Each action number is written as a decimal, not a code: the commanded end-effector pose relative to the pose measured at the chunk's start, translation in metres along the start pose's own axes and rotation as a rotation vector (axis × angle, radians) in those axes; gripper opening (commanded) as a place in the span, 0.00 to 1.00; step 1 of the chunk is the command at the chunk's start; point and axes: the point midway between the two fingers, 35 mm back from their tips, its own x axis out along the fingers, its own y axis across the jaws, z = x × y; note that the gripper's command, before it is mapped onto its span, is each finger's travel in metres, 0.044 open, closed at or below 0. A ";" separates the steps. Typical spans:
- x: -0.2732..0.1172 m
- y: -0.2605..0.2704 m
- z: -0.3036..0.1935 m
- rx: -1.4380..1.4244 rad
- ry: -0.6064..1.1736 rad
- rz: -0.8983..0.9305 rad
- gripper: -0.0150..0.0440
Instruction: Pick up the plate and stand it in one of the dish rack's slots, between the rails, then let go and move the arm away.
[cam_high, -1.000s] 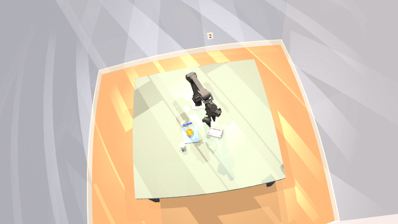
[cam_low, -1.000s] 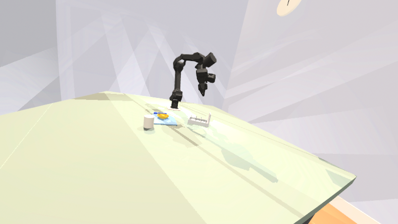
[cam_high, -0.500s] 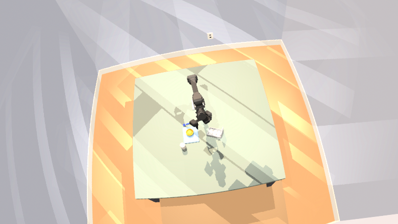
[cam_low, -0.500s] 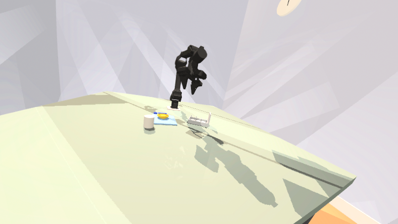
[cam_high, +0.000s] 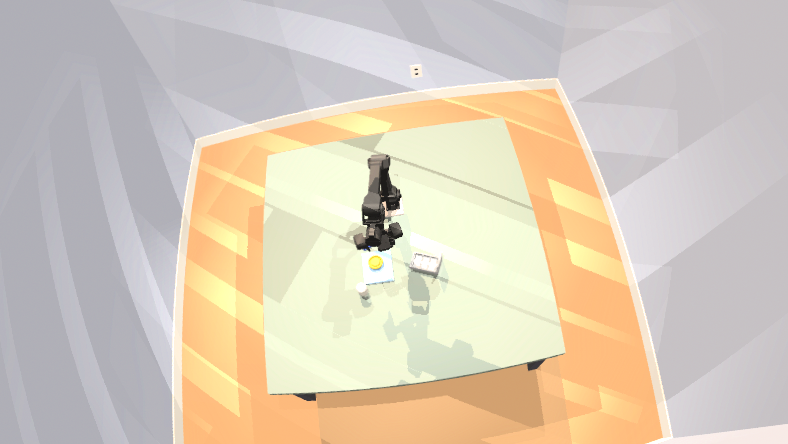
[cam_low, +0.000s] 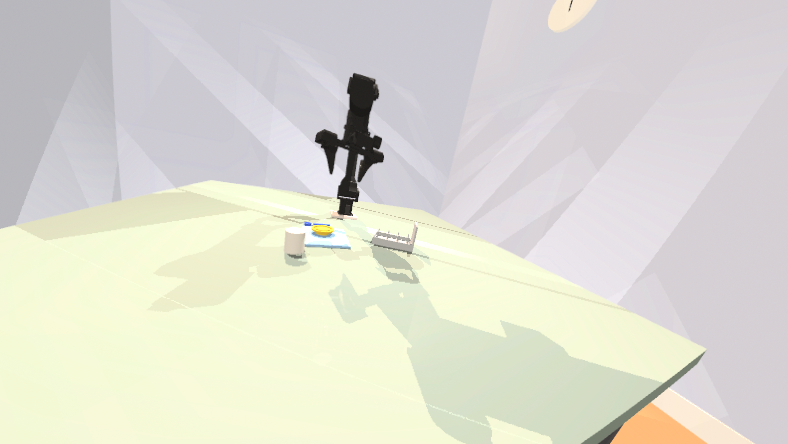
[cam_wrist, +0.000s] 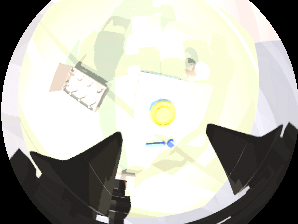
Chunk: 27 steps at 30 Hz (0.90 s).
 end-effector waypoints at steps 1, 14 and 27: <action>-0.001 -0.016 -0.012 0.119 0.052 0.036 0.93; 0.006 -0.033 -0.029 0.265 0.125 0.084 0.93; 0.111 -0.029 -0.037 0.265 0.124 0.083 0.93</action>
